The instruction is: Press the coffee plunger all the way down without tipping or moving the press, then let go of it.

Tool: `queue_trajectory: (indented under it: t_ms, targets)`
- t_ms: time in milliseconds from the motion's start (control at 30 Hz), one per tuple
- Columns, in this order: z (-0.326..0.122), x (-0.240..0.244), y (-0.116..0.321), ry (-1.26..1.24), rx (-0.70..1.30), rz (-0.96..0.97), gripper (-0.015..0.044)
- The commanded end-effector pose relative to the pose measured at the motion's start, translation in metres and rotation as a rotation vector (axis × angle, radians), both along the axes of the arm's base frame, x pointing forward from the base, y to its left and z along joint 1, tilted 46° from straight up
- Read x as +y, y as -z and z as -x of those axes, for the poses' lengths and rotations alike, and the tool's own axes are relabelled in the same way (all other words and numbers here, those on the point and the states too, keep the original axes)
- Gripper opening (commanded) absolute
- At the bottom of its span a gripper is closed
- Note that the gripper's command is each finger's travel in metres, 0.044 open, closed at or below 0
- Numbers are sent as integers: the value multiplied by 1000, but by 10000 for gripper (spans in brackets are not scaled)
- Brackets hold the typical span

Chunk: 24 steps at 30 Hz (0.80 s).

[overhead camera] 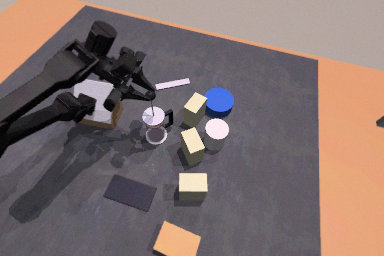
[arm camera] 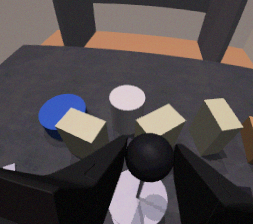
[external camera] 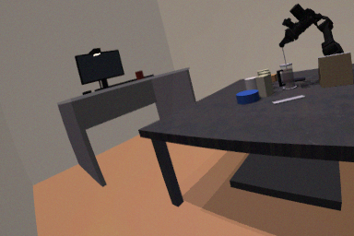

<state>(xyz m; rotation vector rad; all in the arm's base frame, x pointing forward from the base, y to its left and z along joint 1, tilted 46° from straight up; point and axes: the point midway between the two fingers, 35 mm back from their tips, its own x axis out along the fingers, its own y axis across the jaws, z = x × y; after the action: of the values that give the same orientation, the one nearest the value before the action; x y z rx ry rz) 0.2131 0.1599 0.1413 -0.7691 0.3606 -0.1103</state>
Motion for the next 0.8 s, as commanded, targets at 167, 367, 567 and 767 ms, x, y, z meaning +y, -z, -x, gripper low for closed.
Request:
queue_trajectory:
  t_ms: [167, 367, 567, 767]
  targets:
    - [-4, -14, 21, 7, 31, 11, 119]
    - [-6, -20, 29, 7, 34, 10, 119]
    - [-9, -26, 36, 7, 35, 9, 119]
    - [-11, -32, 43, 6, 34, 9, 119]
